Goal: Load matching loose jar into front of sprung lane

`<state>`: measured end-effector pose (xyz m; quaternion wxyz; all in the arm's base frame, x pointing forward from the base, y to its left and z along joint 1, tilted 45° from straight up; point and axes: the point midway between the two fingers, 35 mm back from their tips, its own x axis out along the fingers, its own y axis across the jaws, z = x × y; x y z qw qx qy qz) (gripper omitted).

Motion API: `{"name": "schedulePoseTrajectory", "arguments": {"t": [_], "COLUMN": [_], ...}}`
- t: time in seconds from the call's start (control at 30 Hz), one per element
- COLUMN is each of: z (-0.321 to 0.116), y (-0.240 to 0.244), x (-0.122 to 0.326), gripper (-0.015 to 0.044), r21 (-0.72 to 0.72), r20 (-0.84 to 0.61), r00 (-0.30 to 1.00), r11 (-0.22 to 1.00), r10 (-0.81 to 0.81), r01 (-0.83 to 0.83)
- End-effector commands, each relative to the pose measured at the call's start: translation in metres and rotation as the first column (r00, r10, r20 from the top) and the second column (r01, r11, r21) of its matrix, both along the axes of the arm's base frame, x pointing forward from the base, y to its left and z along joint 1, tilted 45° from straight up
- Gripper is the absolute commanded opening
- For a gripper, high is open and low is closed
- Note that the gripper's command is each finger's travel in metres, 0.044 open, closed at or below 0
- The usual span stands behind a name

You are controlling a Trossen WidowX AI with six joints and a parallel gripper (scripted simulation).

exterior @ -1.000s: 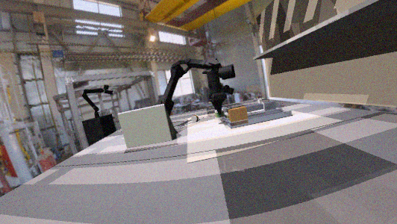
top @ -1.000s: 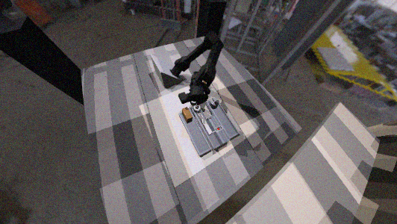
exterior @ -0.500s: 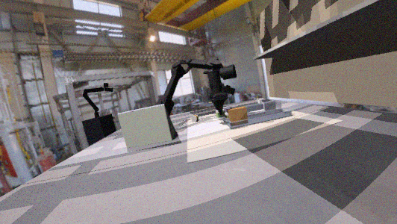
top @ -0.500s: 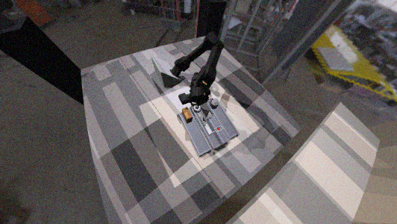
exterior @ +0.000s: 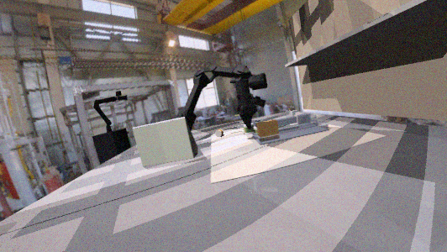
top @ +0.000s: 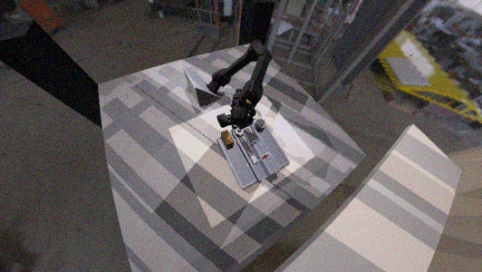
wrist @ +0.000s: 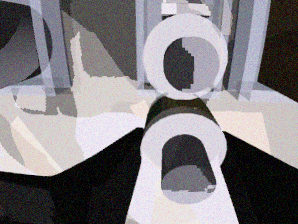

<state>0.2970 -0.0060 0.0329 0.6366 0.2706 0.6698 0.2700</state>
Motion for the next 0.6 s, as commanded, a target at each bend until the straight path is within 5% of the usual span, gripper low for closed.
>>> {"name": "schedulePoseTrajectory", "arguments": {"t": [0.0,0.57], "z": [0.0014,0.0012], "y": [-0.001,-0.0009], "x": [0.0072,0.0143], "gripper": [0.0,0.0], "r21": [-0.001,-0.001], "r20": [0.018,0.018], "r00": [1.0,1.0], "r11": [1.0,1.0], "r10": [-0.005,-0.005], "r01": [0.005,0.005]}}
